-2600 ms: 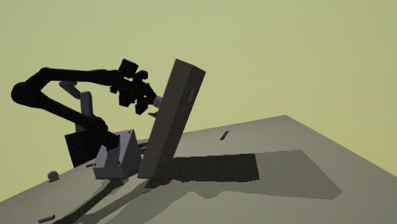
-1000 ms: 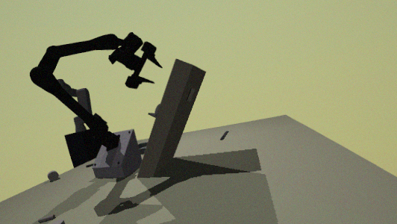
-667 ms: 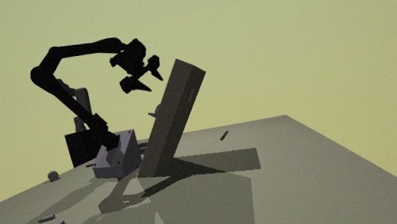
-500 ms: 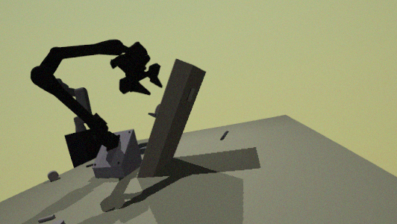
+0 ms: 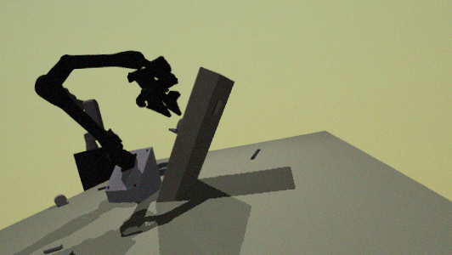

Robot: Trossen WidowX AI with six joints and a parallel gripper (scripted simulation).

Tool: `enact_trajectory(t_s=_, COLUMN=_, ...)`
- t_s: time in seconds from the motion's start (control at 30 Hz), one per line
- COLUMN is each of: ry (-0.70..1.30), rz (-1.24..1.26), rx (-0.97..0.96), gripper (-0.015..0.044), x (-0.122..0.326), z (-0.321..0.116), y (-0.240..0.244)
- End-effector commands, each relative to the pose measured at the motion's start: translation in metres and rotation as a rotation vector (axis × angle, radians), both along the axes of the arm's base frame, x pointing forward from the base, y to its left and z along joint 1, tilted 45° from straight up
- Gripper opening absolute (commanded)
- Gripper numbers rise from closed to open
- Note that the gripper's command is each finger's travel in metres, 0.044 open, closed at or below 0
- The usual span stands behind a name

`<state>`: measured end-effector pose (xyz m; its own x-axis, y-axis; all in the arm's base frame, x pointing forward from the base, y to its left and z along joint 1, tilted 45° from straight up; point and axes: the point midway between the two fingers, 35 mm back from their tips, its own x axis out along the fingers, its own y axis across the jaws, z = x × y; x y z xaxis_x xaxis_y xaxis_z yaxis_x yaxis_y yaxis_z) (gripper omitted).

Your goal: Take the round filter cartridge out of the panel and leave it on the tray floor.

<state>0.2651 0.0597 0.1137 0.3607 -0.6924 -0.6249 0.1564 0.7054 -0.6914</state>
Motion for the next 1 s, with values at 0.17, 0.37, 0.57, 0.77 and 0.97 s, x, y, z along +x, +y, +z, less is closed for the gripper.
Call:
enact_trajectory(t_s=0.17, ry=0.025, rz=0.006, rx=-0.004, gripper=0.0305, x=0.004, z=-0.011, y=-0.011)
enact_trajectory(t_s=0.37, ry=0.024, rz=0.006, rx=-0.004, gripper=0.0305, x=0.007, z=-0.017, y=-0.018)
enact_trajectory(t_s=0.57, ry=0.023, rz=0.005, rx=-0.005, gripper=0.0305, x=0.01, z=-0.023, y=-0.025)
enact_trajectory(t_s=0.77, ry=0.022, rz=0.005, rx=-0.007, gripper=0.0305, x=0.013, z=-0.029, y=-0.032)
enact_trajectory(t_s=0.97, ry=0.018, rz=0.003, rx=0.002, gripper=0.0272, x=0.014, z=-0.028, y=-0.03)
